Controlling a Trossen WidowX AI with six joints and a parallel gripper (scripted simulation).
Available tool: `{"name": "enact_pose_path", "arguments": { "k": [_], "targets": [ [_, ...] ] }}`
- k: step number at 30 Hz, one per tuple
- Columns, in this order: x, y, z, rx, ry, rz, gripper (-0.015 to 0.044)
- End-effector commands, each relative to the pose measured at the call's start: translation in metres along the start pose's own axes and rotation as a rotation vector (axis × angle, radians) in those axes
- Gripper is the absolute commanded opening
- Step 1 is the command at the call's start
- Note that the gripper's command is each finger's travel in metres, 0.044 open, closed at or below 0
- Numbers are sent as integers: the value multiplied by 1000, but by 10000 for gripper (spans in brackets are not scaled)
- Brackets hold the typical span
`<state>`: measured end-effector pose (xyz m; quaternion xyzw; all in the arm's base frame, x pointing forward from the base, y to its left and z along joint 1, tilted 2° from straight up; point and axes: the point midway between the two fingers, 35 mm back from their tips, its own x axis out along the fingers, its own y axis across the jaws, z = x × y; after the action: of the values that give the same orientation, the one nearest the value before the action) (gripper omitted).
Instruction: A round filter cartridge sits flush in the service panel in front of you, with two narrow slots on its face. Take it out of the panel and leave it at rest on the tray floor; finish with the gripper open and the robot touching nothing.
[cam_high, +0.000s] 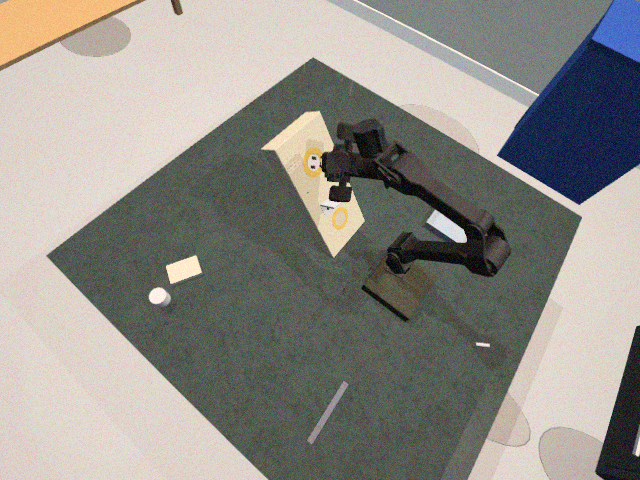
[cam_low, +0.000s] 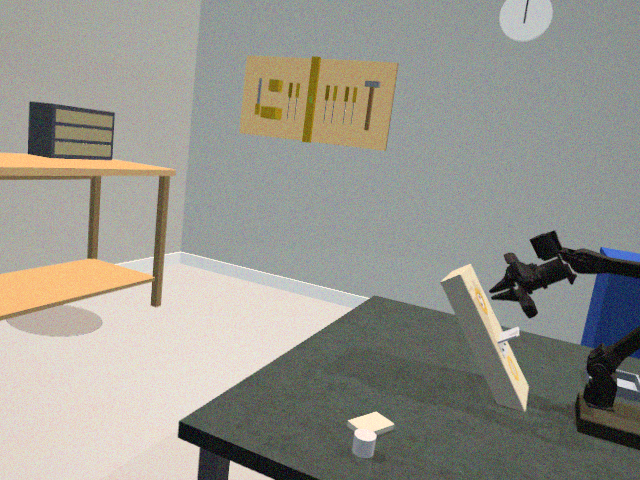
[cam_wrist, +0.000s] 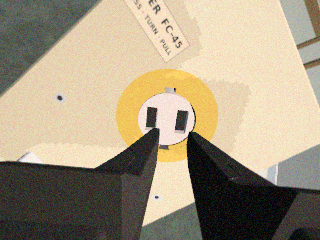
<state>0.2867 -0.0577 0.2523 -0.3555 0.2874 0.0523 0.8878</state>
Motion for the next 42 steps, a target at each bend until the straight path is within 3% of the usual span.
{"name": "enact_pose_path", "arguments": {
  "k": [1, 13, 42],
  "targets": [
    [8, 2, -3, 4, 8, 3, 88],
    [26, 3, -3, 4, 8, 2, 88],
    [26, 3, -4, 4, 8, 2, 88]
  ]
}}
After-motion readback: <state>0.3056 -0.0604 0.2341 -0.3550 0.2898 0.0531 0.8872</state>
